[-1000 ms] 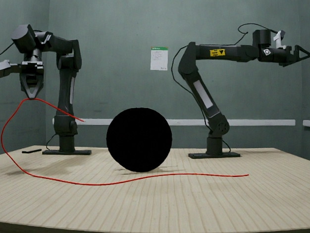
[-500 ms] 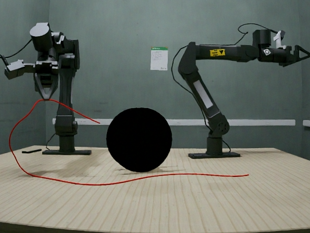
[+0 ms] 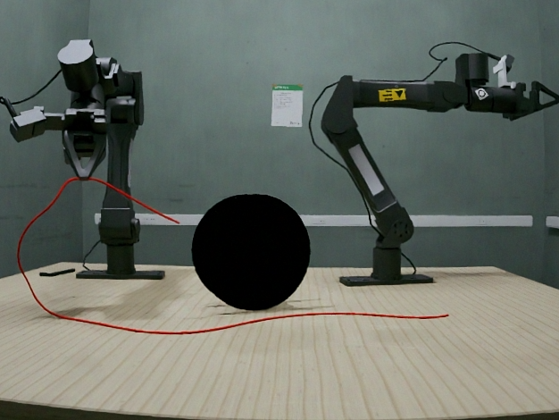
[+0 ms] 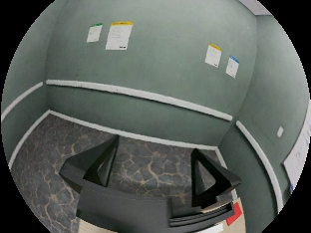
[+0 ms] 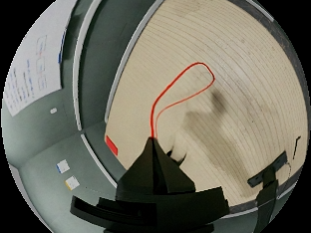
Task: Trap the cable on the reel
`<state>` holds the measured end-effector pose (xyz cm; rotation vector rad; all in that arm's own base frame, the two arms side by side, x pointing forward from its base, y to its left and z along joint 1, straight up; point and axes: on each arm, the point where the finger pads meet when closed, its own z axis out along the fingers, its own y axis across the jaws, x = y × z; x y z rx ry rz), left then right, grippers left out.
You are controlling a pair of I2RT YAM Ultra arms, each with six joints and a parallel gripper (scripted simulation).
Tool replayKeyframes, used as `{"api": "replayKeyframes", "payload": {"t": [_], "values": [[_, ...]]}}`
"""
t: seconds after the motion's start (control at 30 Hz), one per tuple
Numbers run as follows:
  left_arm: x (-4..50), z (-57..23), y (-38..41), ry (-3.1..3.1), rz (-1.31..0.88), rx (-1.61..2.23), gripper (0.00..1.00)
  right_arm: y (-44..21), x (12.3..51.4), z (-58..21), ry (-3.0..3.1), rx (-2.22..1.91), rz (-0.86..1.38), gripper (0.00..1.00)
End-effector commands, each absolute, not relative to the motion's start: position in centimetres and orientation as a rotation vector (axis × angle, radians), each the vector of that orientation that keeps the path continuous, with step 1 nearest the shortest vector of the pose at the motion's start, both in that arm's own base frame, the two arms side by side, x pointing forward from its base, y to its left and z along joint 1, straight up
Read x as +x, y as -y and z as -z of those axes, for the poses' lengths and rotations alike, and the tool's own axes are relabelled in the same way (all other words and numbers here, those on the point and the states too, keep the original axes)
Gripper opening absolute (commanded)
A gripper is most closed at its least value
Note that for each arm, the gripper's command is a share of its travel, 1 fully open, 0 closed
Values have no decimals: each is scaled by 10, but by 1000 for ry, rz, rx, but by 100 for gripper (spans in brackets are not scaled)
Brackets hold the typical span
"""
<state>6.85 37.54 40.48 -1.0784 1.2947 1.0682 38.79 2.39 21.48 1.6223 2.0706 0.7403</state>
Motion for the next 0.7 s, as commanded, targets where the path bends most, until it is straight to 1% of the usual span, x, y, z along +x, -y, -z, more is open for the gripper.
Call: {"api": "replayKeyframes", "payload": {"t": [0.0,0.67], "values": [[69,-394,-381,-1318,-1068,-1092,100,-22,384,-222,-2044,1609,-746,0],[69,-394,-381,-1318,-1068,-1092,100,-23,384,-209,-2146,1564,-760,0]]}}
